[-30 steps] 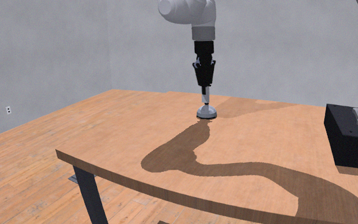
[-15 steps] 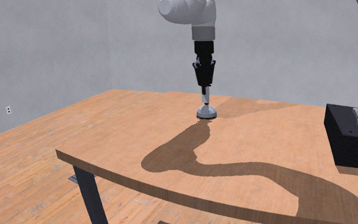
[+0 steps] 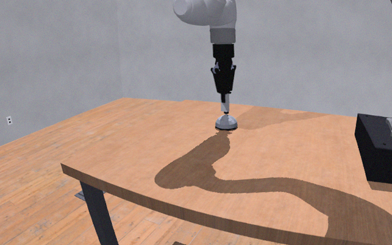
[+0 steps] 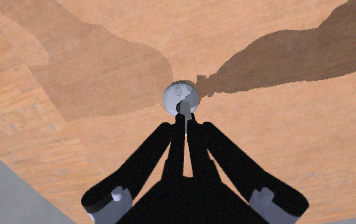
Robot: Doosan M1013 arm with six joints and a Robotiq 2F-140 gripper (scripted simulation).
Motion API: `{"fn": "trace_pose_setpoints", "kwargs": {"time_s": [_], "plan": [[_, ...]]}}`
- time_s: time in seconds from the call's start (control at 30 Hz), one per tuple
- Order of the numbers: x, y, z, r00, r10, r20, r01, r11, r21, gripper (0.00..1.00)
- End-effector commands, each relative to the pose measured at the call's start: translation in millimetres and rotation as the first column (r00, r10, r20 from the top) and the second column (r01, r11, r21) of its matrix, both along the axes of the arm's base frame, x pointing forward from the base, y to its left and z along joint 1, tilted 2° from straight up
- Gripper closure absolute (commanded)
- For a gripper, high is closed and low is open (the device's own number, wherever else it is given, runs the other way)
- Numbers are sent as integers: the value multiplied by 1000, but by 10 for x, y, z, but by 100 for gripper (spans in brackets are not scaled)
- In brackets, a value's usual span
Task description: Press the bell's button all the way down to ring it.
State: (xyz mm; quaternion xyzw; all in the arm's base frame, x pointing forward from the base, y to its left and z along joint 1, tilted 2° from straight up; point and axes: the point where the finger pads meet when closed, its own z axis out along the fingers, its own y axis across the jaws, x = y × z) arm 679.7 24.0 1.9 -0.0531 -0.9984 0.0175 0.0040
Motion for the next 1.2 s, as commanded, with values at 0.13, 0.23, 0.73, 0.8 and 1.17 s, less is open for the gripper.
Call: {"fn": "trace_pose_setpoints", "kwargs": {"time_s": [0.13, 0.23, 0.73, 0.8, 1.17], "plan": [[1, 4, 104, 1000, 0, 0, 0, 1000, 0, 100], [2, 7, 176, 1000, 0, 0, 0, 1000, 0, 100], [5, 19, 532, 1000, 0, 0, 0, 1000, 0, 100], [6, 20, 574, 1000, 0, 0, 0, 1000, 0, 100], [6, 23, 664, 1000, 0, 0, 0, 1000, 0, 100]]}}
